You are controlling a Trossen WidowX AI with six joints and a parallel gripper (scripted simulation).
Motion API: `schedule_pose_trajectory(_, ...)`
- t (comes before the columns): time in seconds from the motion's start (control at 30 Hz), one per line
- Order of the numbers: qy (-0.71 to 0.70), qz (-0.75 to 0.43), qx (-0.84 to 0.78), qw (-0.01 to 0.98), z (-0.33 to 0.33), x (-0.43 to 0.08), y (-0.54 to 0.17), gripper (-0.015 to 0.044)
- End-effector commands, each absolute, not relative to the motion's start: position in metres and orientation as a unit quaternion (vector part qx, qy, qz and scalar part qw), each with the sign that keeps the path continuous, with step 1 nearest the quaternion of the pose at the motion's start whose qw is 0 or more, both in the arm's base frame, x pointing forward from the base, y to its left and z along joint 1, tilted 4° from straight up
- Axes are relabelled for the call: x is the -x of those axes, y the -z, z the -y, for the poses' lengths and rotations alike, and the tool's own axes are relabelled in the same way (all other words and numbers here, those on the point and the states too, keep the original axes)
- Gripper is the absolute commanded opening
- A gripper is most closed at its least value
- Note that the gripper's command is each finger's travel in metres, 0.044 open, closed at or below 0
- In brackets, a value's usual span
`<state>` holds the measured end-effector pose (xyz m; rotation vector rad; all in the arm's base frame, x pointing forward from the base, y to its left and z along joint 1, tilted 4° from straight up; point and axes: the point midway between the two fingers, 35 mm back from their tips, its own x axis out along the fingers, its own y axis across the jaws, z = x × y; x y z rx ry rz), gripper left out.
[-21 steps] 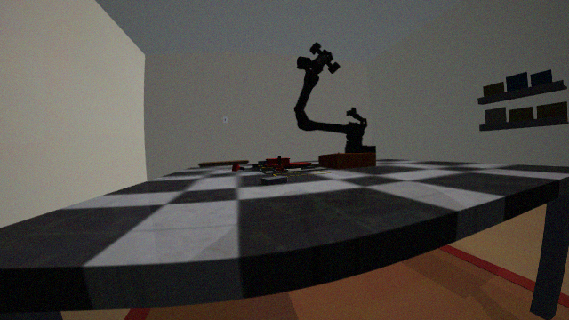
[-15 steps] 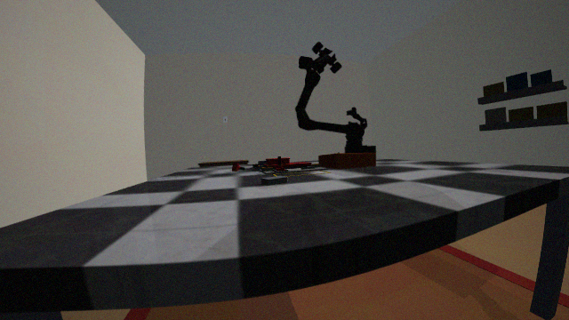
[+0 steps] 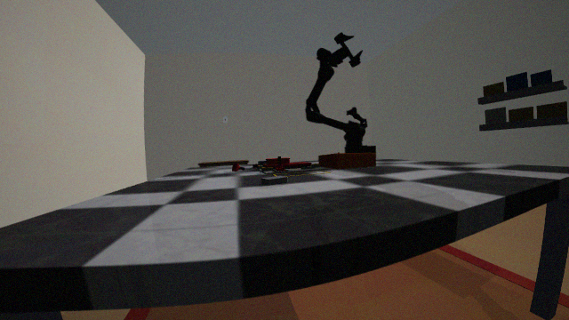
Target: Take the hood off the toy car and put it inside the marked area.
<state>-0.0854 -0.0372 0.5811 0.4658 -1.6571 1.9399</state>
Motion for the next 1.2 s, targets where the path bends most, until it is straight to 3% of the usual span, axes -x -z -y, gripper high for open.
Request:
schedule_pose_trajectory(0.0, -0.743, 0.581, -0.130, 0.306, 0.001, 0.097, -0.579, 0.0440)
schedule_pose_trajectory(0.53, -0.766, 0.443, 0.039, 0.464, -0.142, 0.088, -0.550, 0.0440)
schedule_pose_trajectory(1.17, -0.701, 0.241, 0.165, 0.651, -0.258, -0.020, -0.490, 0.0440)
